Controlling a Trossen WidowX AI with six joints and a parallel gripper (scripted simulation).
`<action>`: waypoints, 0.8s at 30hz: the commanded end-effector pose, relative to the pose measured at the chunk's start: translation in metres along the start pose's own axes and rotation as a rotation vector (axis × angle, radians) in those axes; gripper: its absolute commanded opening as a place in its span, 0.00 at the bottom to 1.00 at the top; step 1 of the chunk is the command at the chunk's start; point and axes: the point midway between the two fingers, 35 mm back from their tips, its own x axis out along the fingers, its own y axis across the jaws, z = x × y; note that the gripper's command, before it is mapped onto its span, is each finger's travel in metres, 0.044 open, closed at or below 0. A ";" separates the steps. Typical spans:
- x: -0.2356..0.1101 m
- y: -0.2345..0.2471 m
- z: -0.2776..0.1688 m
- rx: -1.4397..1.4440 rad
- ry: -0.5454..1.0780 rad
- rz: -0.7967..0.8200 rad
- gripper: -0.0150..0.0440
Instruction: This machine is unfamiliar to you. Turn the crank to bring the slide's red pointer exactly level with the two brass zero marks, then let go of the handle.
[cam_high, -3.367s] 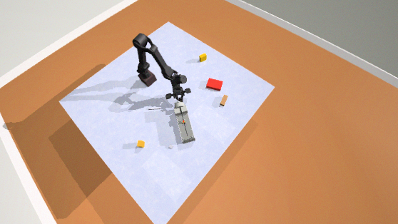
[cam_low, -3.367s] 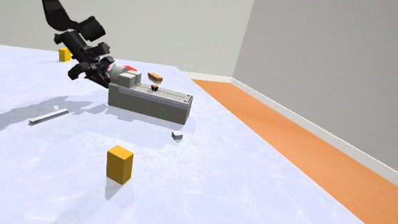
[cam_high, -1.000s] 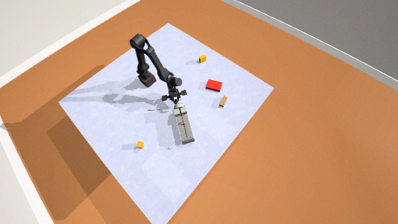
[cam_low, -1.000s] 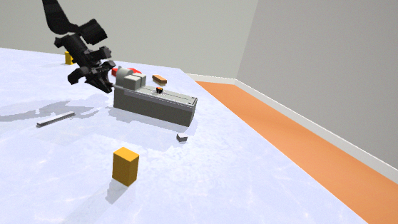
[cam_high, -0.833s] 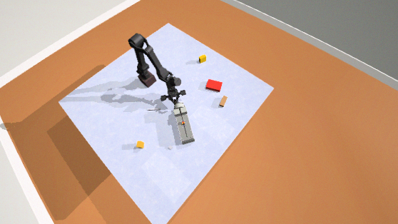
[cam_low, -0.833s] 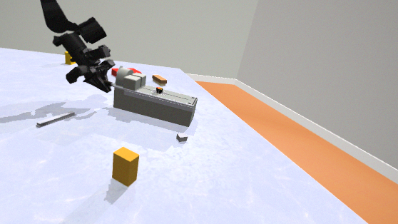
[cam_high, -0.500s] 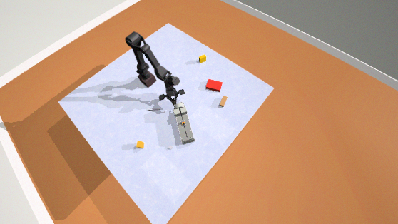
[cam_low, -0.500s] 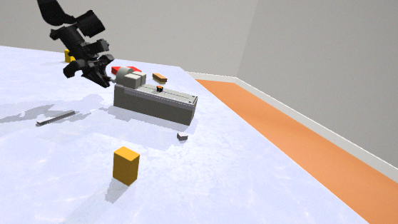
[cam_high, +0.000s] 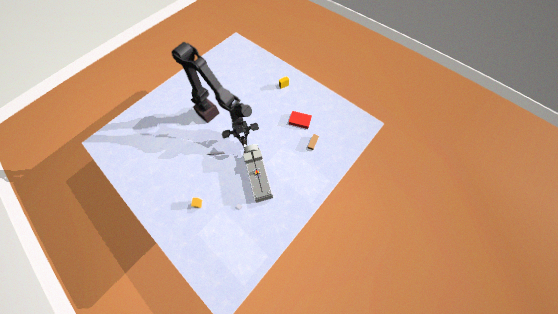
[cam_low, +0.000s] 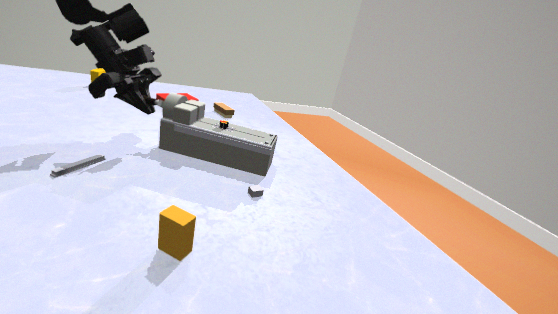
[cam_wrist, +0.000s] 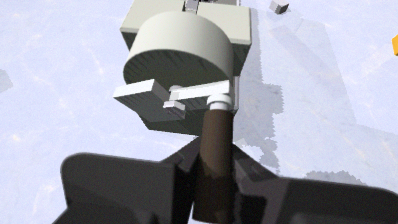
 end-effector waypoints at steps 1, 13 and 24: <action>-0.006 0.004 0.006 0.006 -0.012 0.001 0.25; -0.011 0.013 0.011 0.007 -0.012 0.002 0.25; -0.014 0.020 0.013 0.007 -0.012 0.002 0.25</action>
